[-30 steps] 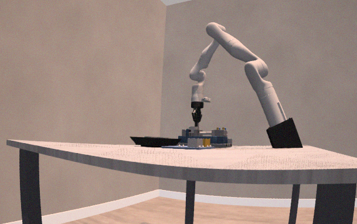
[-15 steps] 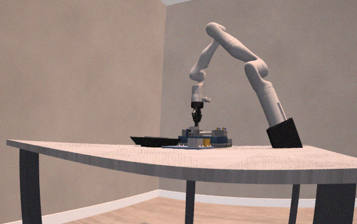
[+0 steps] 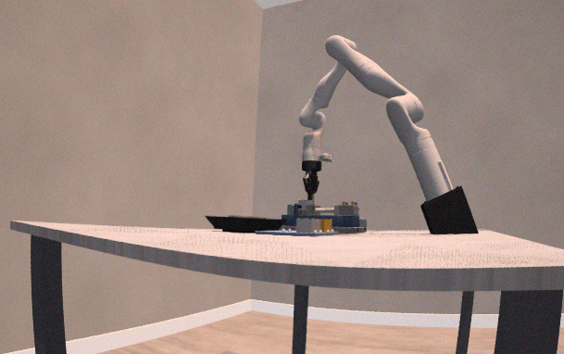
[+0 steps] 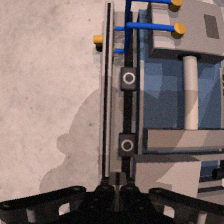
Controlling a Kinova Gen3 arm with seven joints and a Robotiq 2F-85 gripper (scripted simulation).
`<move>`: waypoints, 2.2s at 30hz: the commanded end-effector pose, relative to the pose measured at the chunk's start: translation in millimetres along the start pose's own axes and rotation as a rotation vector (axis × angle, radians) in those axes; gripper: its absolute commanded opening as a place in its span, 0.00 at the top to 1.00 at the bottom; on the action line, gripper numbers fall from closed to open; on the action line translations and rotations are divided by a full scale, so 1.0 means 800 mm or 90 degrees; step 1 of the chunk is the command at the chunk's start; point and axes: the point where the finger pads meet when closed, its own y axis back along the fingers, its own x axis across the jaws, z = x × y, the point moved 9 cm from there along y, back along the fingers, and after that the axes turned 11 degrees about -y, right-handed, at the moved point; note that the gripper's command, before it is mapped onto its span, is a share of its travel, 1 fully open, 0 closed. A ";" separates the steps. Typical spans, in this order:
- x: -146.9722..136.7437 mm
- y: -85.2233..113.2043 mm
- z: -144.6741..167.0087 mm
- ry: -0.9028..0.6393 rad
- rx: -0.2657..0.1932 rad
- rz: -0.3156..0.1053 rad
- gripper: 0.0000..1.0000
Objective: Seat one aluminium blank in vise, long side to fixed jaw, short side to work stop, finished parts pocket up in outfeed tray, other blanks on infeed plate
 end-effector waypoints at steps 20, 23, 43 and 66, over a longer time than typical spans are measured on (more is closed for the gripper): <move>0.001 -0.001 0.000 -0.002 -0.002 -0.003 1.00; 0.002 -0.001 0.000 -0.002 -0.002 -0.003 1.00; 0.006 -0.001 -0.001 -0.002 -0.001 -0.003 1.00; 0.012 -0.001 -0.003 -0.002 -0.001 -0.003 1.00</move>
